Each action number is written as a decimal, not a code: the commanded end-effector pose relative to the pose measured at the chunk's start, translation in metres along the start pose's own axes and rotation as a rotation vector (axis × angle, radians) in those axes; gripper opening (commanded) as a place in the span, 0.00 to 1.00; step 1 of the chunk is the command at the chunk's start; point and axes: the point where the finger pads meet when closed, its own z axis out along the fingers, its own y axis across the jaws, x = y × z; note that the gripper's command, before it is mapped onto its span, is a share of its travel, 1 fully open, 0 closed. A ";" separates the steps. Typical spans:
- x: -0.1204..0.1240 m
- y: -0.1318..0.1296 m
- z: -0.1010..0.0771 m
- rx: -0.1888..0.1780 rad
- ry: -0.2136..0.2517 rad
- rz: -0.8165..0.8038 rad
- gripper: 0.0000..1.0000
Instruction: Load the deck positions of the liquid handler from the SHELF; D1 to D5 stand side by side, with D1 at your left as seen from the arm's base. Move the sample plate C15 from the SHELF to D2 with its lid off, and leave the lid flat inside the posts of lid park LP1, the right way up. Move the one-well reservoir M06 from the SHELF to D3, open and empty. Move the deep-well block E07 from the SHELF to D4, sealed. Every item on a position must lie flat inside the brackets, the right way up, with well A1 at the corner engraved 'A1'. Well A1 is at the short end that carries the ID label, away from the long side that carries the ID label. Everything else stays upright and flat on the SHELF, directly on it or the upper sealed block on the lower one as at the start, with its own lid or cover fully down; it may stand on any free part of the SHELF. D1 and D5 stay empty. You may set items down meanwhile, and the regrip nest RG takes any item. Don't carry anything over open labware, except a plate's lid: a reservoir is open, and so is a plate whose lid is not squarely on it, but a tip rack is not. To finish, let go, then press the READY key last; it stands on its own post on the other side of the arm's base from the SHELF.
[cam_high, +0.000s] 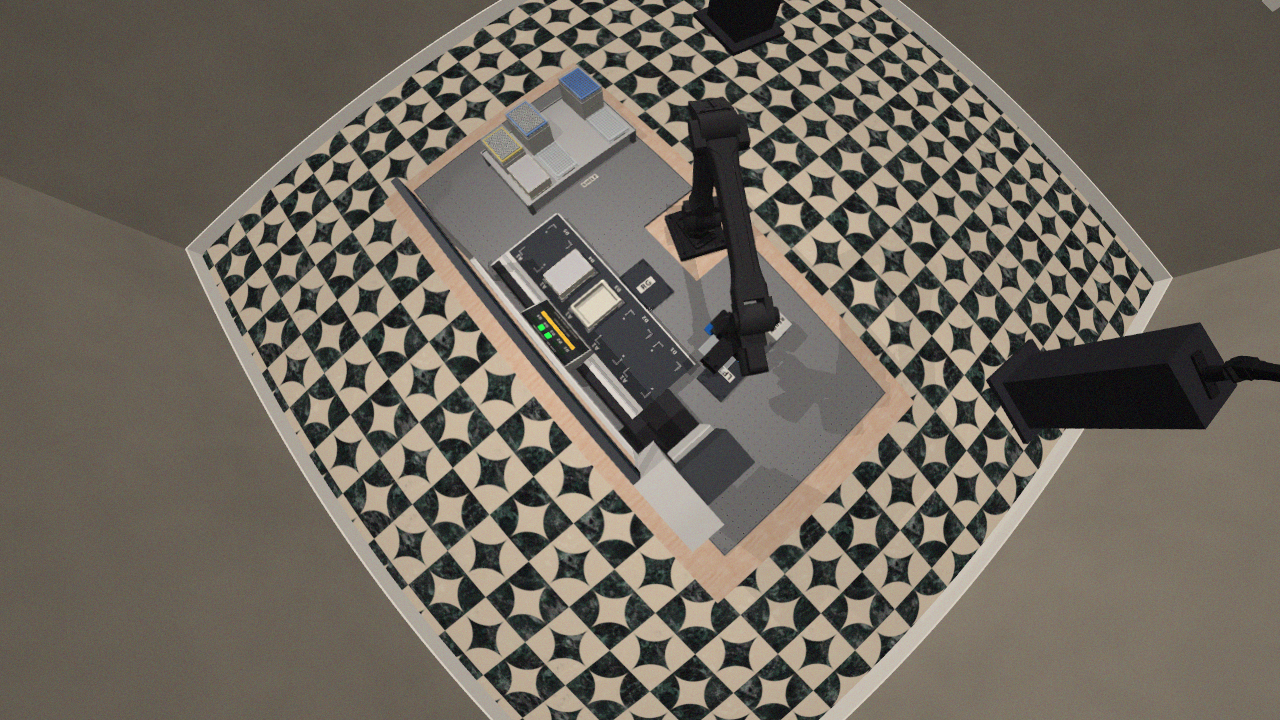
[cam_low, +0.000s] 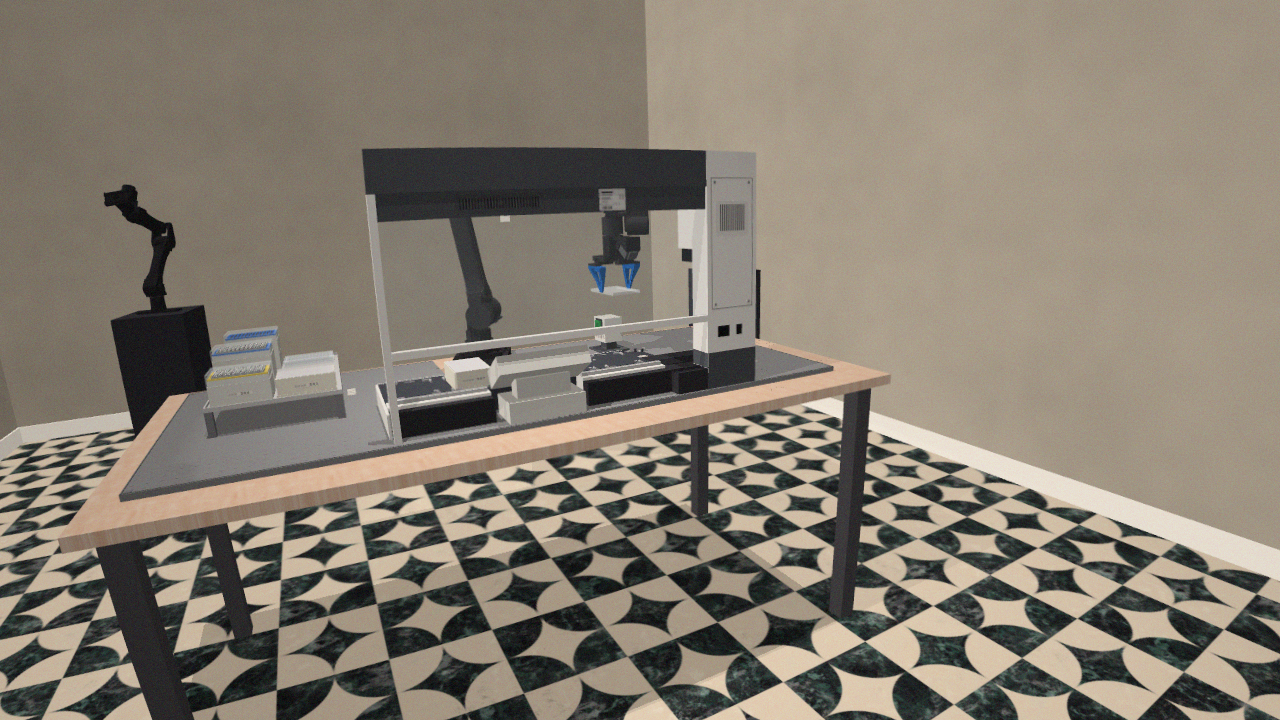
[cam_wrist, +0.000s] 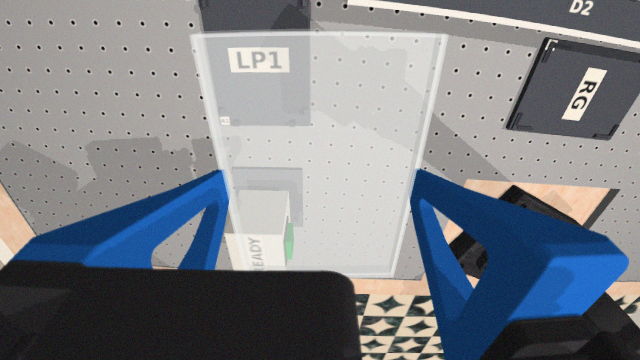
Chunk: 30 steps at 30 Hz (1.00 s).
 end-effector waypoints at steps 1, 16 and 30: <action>-0.009 0.028 -0.020 -0.039 -0.033 0.015 0.00; -0.007 0.058 -0.007 -0.007 -0.010 0.034 0.00; -0.022 0.068 -0.012 -0.025 -0.022 0.018 0.00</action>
